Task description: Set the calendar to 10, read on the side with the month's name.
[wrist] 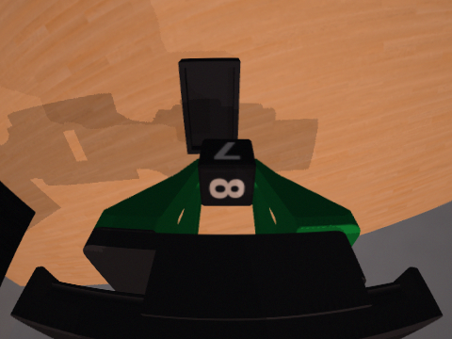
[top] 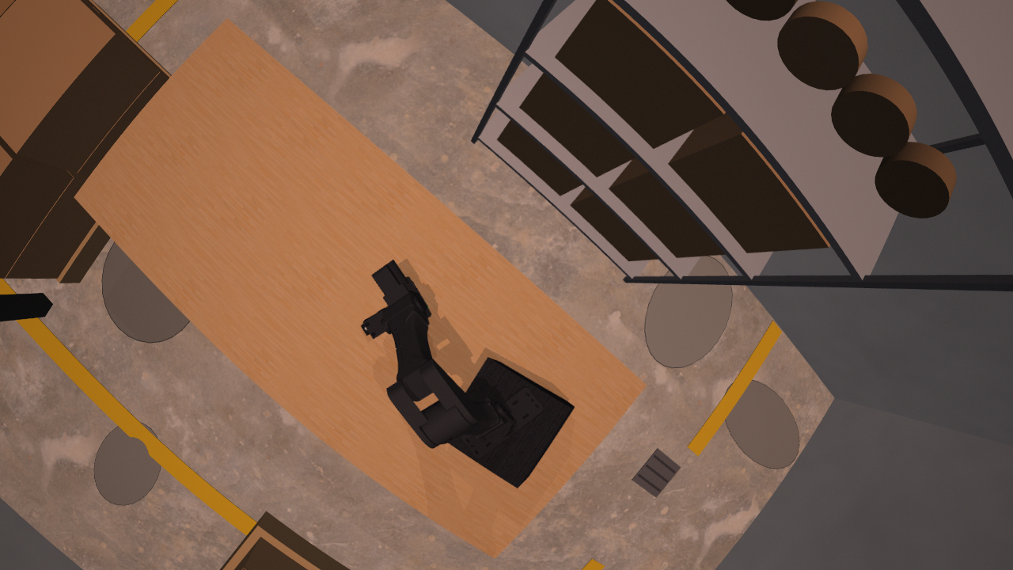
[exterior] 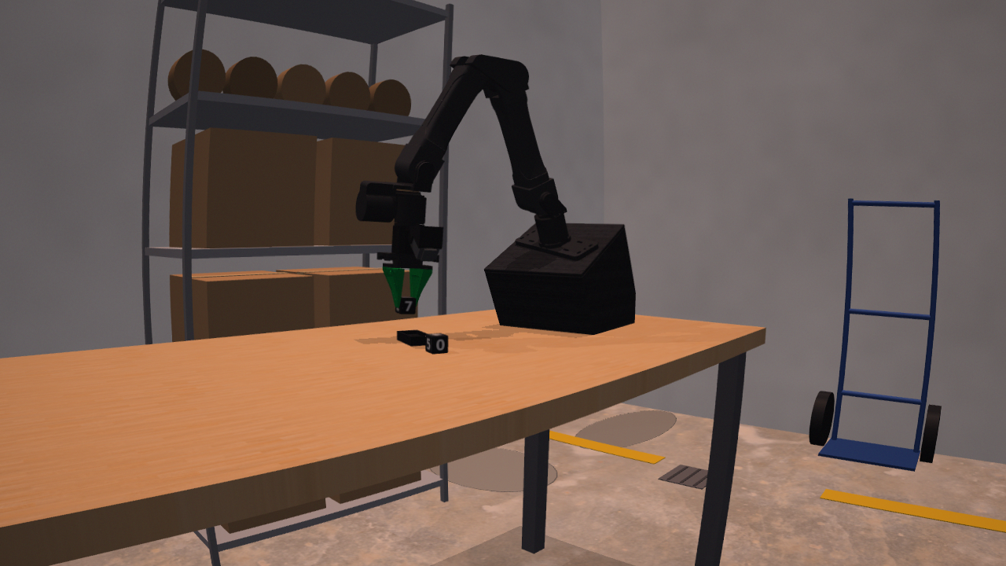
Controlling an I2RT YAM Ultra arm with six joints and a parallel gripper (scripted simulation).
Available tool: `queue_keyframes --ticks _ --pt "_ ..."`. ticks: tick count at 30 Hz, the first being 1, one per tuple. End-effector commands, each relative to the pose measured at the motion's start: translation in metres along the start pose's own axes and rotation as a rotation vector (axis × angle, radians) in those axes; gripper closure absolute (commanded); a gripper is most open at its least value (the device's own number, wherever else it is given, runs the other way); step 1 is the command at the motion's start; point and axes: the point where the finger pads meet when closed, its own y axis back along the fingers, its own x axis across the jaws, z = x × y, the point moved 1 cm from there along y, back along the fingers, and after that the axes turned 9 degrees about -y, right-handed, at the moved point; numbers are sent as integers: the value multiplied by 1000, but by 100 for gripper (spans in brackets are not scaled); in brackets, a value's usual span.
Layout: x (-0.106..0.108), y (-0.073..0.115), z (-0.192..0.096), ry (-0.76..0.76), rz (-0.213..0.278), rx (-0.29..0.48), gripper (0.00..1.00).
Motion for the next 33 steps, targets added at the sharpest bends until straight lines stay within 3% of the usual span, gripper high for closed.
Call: queue_keyframes --ticks 1,5,9,24,30,33 --pt "7 22 0 -4 33 -4 74" --pt "6 49 0 -4 33 -4 74" --pt "5 60 0 -4 33 -3 74" --pt "5 60 -1 -22 33 -3 74" --pt "1 57 -16 -301 35 4 74" --pt "1 57 -18 -332 36 5 74"
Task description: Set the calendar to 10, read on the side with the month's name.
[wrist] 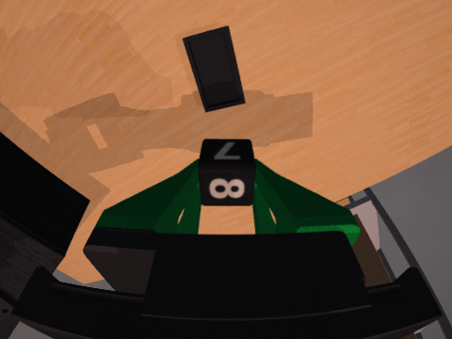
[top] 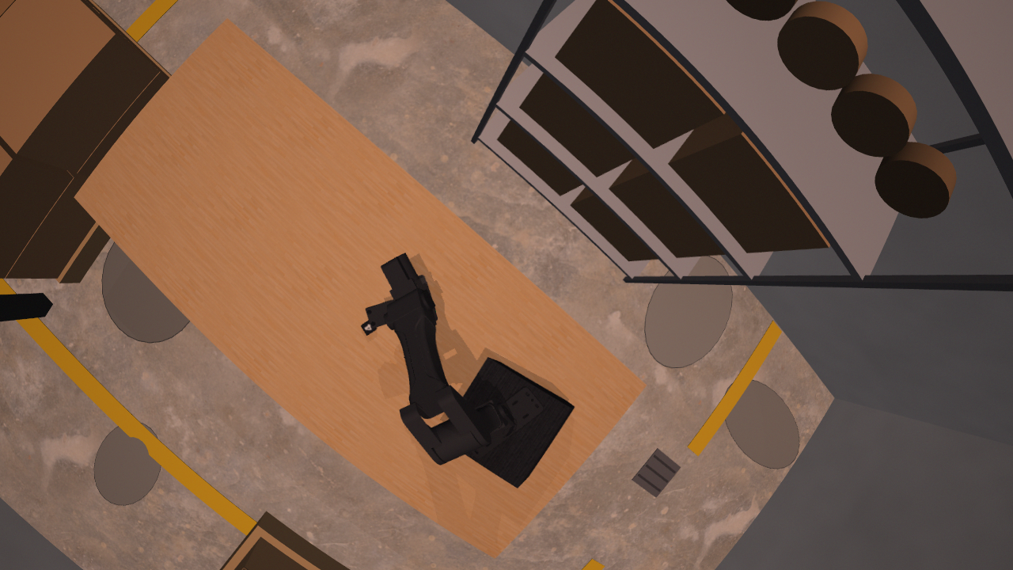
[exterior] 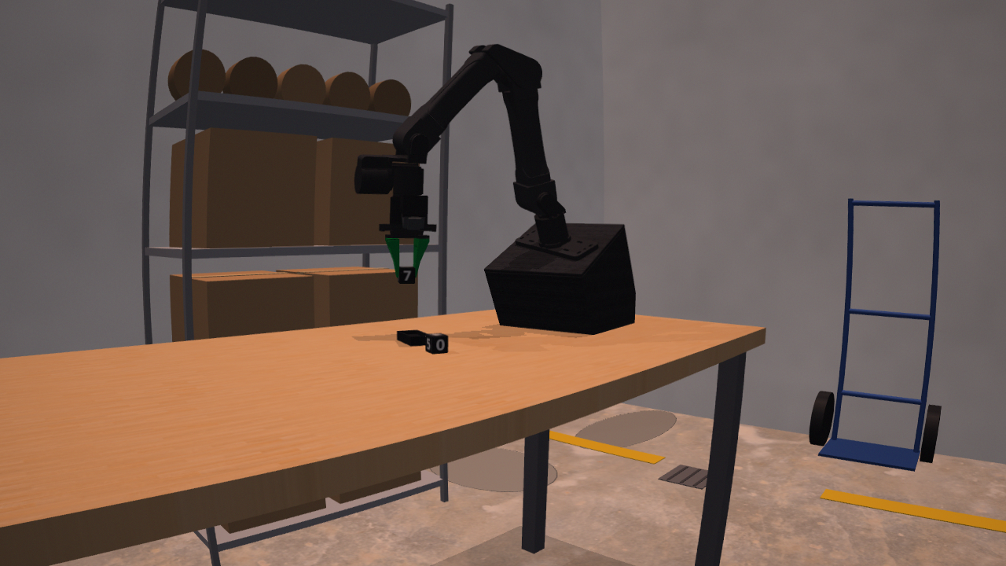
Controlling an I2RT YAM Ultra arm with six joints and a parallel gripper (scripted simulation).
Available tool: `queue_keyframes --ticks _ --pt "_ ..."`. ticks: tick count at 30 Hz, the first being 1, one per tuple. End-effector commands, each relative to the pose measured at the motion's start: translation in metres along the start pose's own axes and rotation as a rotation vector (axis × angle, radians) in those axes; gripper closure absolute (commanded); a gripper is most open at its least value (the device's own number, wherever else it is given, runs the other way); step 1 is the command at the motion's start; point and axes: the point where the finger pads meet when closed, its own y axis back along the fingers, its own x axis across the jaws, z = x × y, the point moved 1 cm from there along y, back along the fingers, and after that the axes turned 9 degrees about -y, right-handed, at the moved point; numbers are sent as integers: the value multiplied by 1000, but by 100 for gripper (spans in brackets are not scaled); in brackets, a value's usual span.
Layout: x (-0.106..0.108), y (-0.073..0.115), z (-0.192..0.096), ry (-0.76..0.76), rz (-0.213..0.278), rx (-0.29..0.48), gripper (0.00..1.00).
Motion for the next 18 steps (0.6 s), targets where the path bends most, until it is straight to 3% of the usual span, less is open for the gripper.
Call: queue_keyframes --ticks 1,14,17,18 --pt "-4 2 -2 -180 2 -19 74" --pt "-16 -2 -30 -706 7 -17 74" --pt "-16 -2 -30 -707 7 -17 74" --pt "-18 -2 -36 -812 8 -17 74"
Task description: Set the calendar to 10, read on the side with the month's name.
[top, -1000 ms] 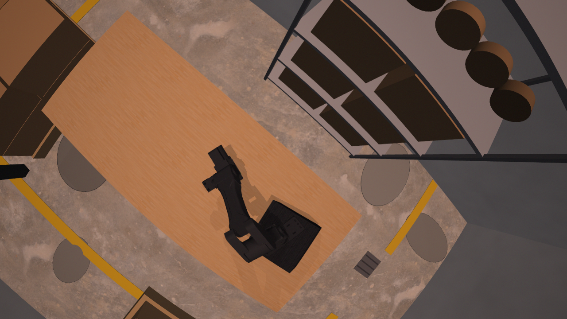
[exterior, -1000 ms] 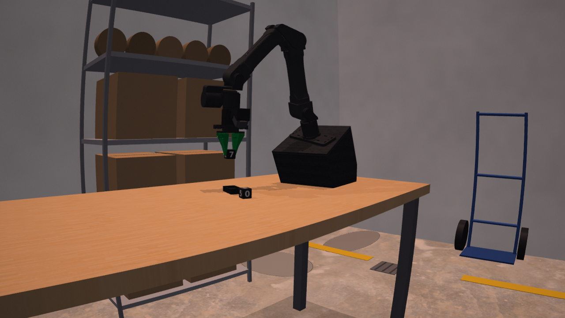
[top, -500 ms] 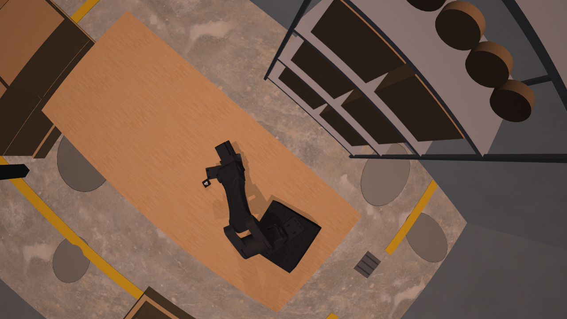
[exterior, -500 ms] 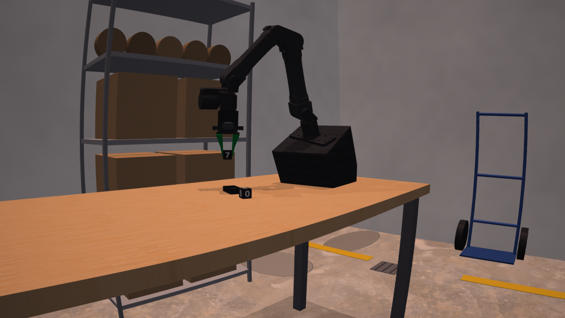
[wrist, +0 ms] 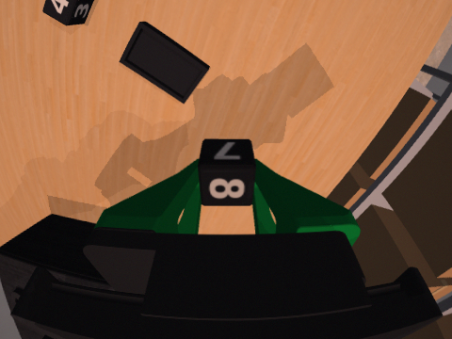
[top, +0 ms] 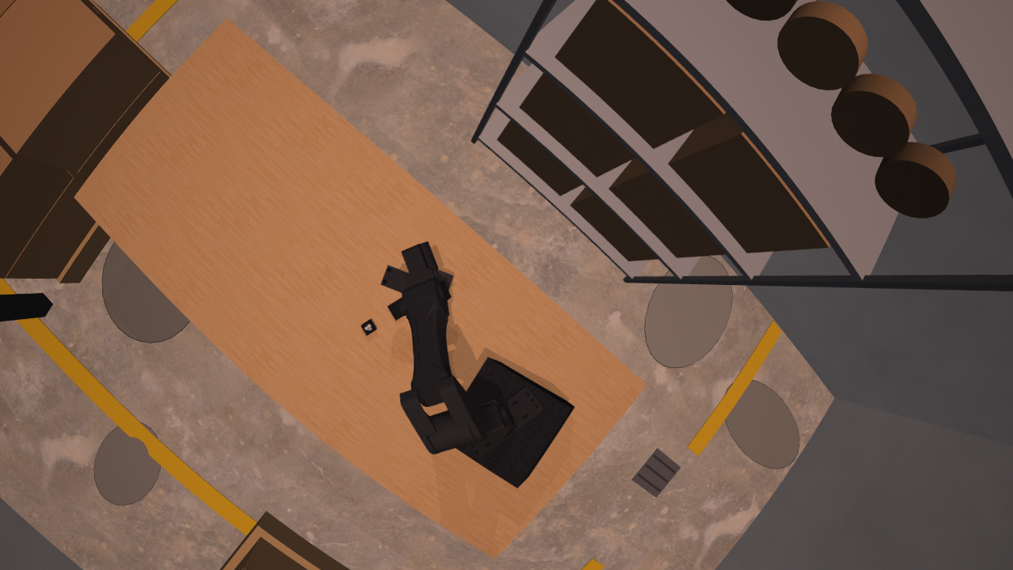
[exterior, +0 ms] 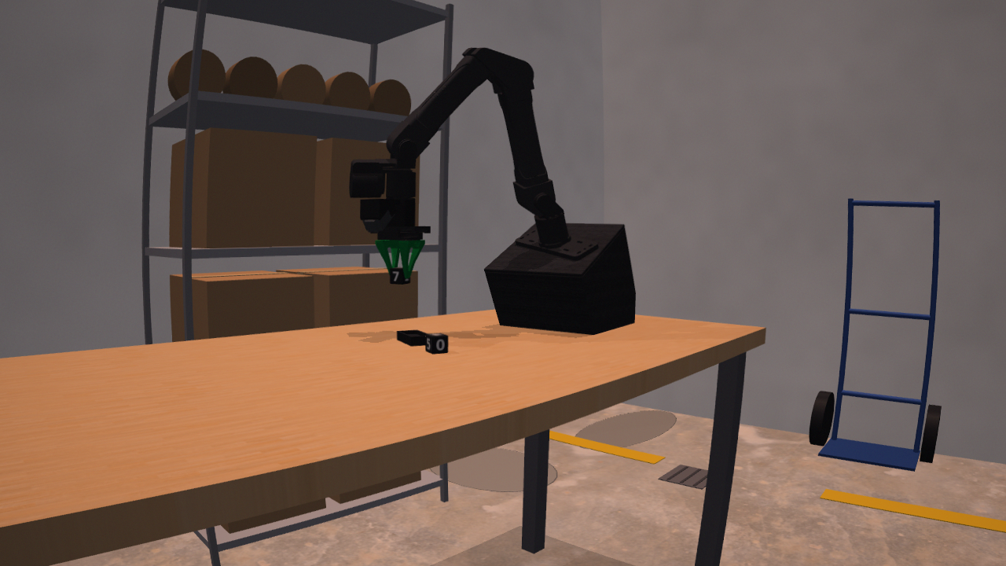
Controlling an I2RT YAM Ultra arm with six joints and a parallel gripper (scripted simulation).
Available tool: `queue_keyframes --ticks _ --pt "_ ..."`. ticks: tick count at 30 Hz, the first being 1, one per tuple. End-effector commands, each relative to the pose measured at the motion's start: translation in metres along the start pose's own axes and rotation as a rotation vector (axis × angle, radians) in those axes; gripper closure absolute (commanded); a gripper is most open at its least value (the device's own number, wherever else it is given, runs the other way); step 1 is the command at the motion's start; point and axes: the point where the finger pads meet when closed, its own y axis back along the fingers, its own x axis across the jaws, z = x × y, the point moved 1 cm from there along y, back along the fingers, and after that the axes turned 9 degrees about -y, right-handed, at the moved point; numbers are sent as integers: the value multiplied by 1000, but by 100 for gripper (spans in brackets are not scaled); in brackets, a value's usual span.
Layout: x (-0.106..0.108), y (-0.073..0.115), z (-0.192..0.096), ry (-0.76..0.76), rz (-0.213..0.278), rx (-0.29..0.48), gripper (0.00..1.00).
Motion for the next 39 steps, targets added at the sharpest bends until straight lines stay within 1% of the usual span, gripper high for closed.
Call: queue_keyframes --ticks 1,3,4,5,8,9,11,12,13,15,18,33,36,39 --pt "-7 2 0 -190 4 -21 74" --pt "-10 2 -1 -239 5 -21 74" --pt "-13 1 -3 -306 5 -22 74" --pt "-14 1 -4 -330 6 -22 74" --pt "-21 0 -9 -467 7 -22 74" --pt "-22 0 -9 -482 7 -23 74" --pt "-27 0 -13 -585 8 -23 74" --pt "-27 0 -13 -586 8 -23 74" --pt "-29 0 -14 -620 9 -24 74" --pt "-29 0 -14 -620 9 -24 74" --pt "-31 0 -15 -660 9 -24 74" --pt "-31 -1 -15 -660 9 -24 74" --pt "-31 -4 -15 -661 9 -24 74" --pt "-31 -11 -15 -661 9 -24 74"
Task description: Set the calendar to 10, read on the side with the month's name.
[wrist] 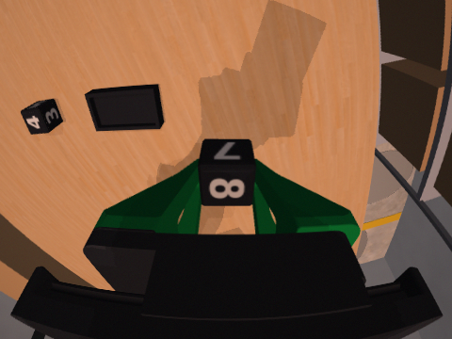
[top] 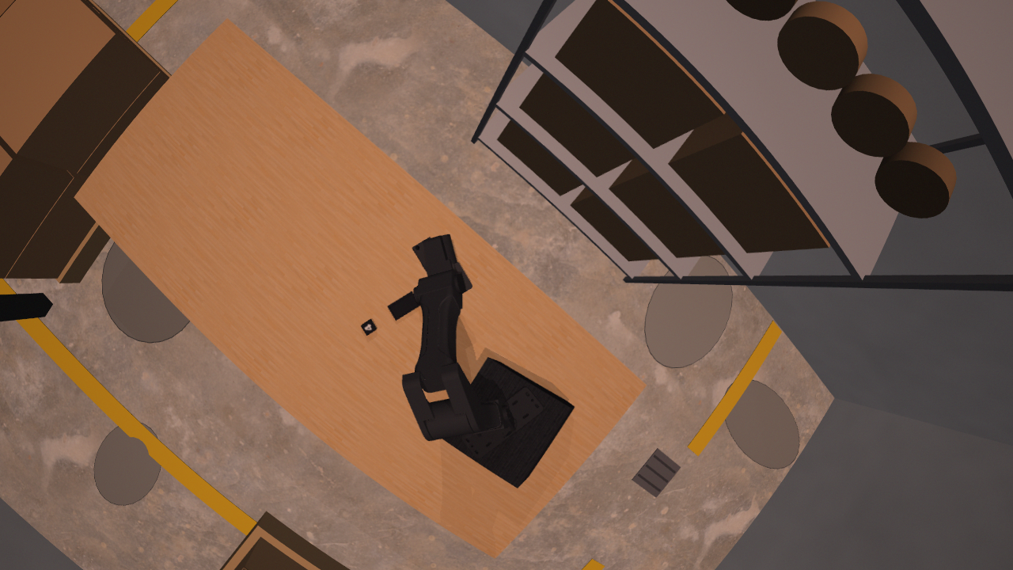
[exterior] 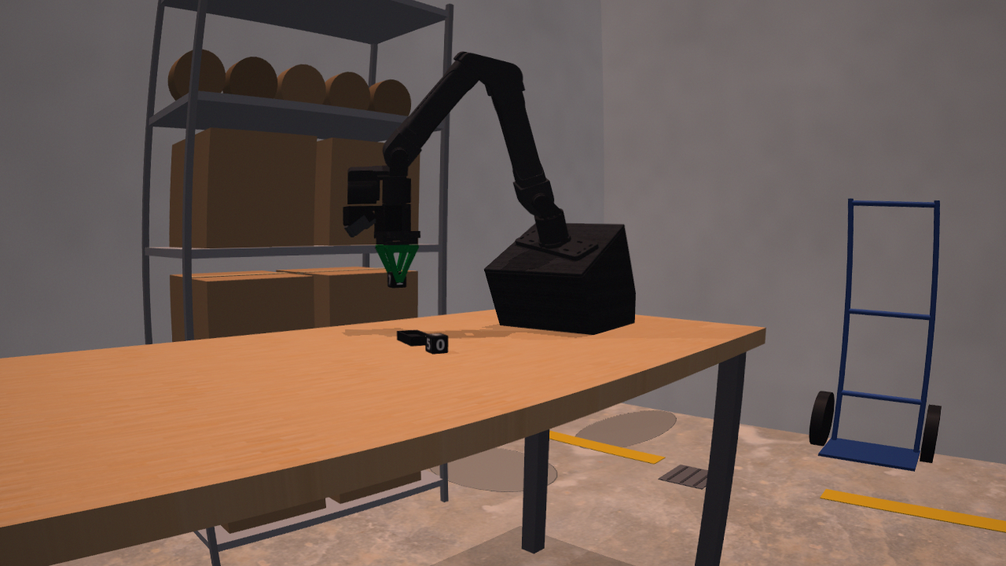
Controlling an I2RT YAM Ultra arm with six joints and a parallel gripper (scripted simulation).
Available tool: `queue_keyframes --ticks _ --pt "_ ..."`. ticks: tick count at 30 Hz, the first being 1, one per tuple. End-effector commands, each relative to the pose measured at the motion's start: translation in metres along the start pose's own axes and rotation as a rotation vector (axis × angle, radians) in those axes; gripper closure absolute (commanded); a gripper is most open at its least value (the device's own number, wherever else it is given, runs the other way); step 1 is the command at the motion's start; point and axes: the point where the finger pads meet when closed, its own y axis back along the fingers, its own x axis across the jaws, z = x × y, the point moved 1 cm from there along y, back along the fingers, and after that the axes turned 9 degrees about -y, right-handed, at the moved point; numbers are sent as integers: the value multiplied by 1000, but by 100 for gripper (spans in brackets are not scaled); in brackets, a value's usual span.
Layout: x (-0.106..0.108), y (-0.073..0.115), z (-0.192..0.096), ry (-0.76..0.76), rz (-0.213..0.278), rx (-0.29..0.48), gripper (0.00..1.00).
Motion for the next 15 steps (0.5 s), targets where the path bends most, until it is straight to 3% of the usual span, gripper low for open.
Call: queue_keyframes --ticks 1,15 --pt "-1 -4 7 3 -2 -27 74" --pt "-1 -60 8 2 -1 -27 74"
